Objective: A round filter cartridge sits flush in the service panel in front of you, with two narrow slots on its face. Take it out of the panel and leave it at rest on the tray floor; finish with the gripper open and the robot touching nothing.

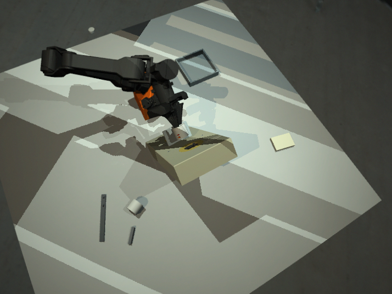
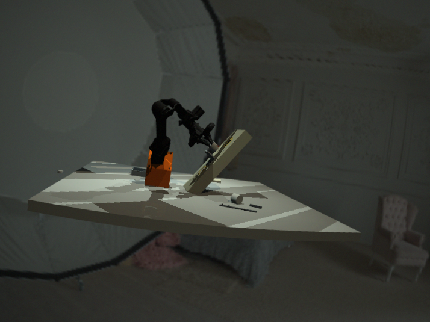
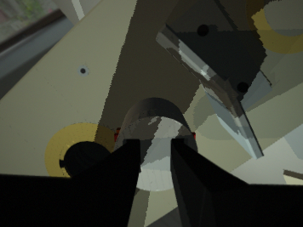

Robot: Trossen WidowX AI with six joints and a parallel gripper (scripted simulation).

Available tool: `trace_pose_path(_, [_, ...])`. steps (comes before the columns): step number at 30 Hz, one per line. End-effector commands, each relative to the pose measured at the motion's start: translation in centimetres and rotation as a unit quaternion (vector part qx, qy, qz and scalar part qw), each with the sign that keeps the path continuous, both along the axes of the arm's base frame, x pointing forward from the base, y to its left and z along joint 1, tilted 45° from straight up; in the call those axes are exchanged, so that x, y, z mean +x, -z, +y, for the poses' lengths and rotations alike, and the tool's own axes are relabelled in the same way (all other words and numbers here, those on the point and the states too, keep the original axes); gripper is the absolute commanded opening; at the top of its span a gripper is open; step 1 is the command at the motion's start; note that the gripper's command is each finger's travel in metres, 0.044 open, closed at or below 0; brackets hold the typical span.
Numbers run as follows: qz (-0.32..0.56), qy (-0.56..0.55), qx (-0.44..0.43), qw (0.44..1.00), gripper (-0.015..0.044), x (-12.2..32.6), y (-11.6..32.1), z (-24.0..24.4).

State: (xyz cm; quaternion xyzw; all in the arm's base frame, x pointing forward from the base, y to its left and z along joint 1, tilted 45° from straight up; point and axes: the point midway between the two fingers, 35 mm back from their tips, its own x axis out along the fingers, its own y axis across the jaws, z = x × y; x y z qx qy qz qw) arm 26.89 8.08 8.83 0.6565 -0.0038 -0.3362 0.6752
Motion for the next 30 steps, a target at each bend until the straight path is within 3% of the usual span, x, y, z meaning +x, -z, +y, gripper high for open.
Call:
trace_pose_path(1, [-0.002, 0.000, 0.003, 1.000, 0.0091, 0.2, -0.1, 0.2])
trace_pose_path(12, [-0.005, -0.001, 0.005, 1.000, 0.0091, -0.2, 0.0, -0.1])
trace_pose_path(23, [-0.006, -0.002, 0.006, 1.000, 0.0091, 3.8, -4.7, 4.2])
trace_pose_path(30, [-0.006, -0.002, 0.010, 1.000, 0.0275, 4.0, -8.2, 7.8])
